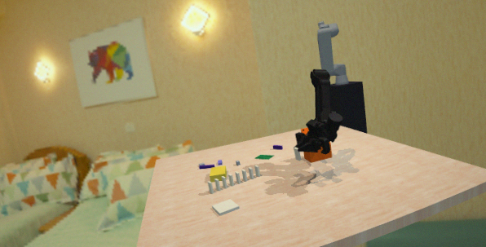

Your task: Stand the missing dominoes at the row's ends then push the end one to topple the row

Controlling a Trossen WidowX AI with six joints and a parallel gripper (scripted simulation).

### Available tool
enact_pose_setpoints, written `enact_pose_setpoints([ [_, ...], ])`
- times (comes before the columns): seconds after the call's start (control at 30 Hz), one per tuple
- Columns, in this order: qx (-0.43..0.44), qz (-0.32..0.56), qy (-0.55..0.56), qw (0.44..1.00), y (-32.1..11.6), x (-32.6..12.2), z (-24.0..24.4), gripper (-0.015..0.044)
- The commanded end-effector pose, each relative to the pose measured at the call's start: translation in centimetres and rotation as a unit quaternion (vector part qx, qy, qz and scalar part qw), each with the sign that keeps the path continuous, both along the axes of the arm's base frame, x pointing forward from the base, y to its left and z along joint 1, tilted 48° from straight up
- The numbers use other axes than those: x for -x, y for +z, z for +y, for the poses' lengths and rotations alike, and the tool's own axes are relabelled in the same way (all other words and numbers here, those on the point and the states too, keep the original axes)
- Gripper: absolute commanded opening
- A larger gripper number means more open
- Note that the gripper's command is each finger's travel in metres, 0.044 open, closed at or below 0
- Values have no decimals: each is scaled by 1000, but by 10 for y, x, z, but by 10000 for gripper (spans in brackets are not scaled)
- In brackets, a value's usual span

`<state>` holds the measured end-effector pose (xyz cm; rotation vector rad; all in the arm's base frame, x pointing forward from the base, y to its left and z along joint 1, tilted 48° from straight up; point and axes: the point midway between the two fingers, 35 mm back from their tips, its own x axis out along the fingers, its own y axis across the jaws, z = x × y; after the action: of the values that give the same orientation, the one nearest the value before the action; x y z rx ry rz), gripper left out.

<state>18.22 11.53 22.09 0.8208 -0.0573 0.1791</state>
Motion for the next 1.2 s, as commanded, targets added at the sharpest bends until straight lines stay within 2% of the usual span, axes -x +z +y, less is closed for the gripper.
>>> enact_pose_setpoints([
  [0.0, -4, 1, -1, 1000, 0, 0, 0, 107],
  [1.17, -6, 18, 2, 1000, -22, -10, 43, 107],
])
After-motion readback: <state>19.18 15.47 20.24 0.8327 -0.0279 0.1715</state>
